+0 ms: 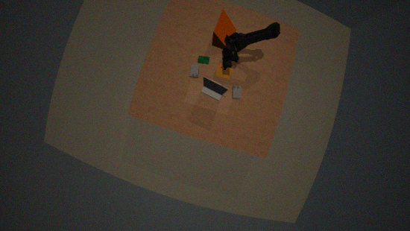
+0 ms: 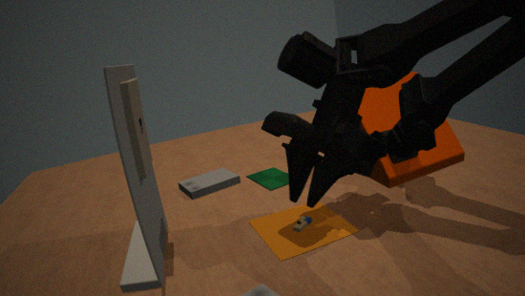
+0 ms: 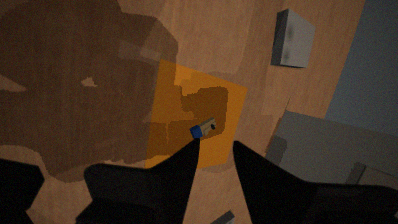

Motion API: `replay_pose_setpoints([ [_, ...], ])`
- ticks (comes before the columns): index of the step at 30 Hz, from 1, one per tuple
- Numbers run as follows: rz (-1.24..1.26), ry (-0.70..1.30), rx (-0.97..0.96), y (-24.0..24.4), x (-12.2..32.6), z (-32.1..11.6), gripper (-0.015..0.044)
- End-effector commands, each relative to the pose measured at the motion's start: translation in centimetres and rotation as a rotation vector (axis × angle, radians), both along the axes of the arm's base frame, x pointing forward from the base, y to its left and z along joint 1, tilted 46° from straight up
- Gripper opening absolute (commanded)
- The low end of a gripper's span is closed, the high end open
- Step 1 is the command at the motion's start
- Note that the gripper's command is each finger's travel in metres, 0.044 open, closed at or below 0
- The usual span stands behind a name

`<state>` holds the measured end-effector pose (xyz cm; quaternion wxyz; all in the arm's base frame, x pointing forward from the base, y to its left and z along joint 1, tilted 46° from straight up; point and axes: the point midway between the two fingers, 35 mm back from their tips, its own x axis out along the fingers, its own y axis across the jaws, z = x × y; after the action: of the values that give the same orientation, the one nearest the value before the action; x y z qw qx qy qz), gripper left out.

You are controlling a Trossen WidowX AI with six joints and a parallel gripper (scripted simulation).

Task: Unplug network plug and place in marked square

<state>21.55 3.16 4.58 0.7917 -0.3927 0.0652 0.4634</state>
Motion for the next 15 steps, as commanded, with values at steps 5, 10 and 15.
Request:
replay_pose_setpoints([
  [5,0.002,-0.005,0.002,-0.38,-0.33,0.40,0.0156],
  [10,0.002,-0.004,0.001,-0.58,-0.40,0.54,0.0156],
  [15,0.001,-0.002,-0.003,-0.98,-0.36,0.76,0.0156],
])
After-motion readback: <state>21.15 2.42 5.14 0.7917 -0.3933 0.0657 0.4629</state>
